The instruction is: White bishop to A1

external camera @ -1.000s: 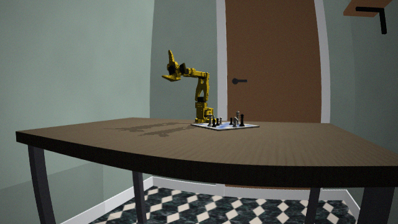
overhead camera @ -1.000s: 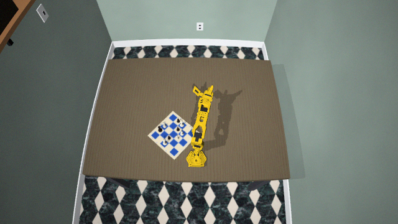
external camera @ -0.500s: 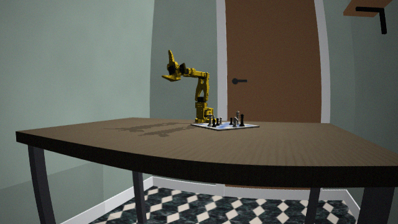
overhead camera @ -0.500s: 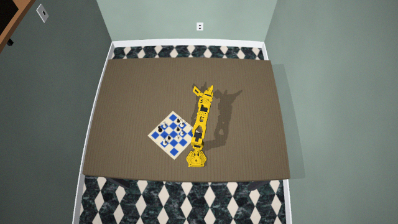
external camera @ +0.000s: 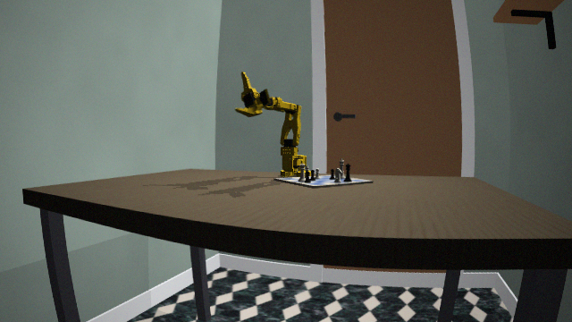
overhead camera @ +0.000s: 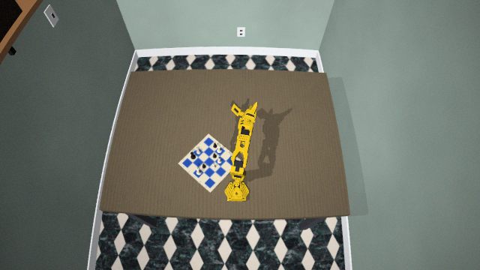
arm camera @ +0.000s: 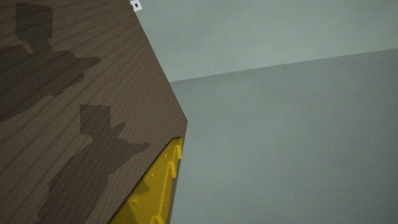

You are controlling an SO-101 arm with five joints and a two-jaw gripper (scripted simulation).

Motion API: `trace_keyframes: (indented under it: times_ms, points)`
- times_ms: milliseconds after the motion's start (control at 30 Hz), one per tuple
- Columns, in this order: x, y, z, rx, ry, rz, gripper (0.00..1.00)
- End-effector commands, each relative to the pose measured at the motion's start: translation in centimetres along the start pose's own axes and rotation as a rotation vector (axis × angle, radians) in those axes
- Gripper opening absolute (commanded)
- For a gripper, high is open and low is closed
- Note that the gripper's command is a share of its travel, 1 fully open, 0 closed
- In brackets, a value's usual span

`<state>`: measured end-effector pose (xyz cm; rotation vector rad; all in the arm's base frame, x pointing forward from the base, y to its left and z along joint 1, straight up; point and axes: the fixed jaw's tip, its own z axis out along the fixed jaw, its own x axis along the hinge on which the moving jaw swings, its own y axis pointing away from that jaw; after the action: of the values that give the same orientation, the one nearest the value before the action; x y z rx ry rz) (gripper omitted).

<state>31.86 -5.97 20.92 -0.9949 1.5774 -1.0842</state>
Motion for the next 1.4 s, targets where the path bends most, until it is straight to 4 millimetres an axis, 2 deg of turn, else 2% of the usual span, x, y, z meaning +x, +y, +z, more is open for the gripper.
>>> trace_keyframes:
  times_ms: [0,133,333,500,633,700,767,1067,1133,1267,1333,1367]
  points:
    - [-1.3,0.2,-0.9,-0.039,-0.029,0.068,0.94]
    - [-2.0,0.7,-1.5,-0.080,-0.041,0.116,0.92]
    - [-3.9,2.6,-3.5,-0.227,-0.056,0.266,0.84]
    - [-4.7,3.5,-4.5,-0.298,-0.054,0.332,0.80]
    - [-5.7,5.0,-6.4,-0.411,-0.037,0.432,0.74]
    - [-5.7,5.0,-6.4,-0.411,-0.037,0.432,0.74]
    - [-6.2,5.9,-7.8,-0.487,-0.016,0.496,0.70]
    - [-6.9,7.8,-10.7,-0.633,0.047,0.610,0.62]
    - [-7.0,8.6,-12.2,-0.698,0.087,0.658,0.58]
    - [-7.1,8.9,-12.9,-0.728,0.109,0.679,0.56]
    - [-7.0,9.6,-14.2,-0.782,0.152,0.717,0.53]
    - [-7.0,9.6,-14.2,-0.782,0.152,0.717,0.53]
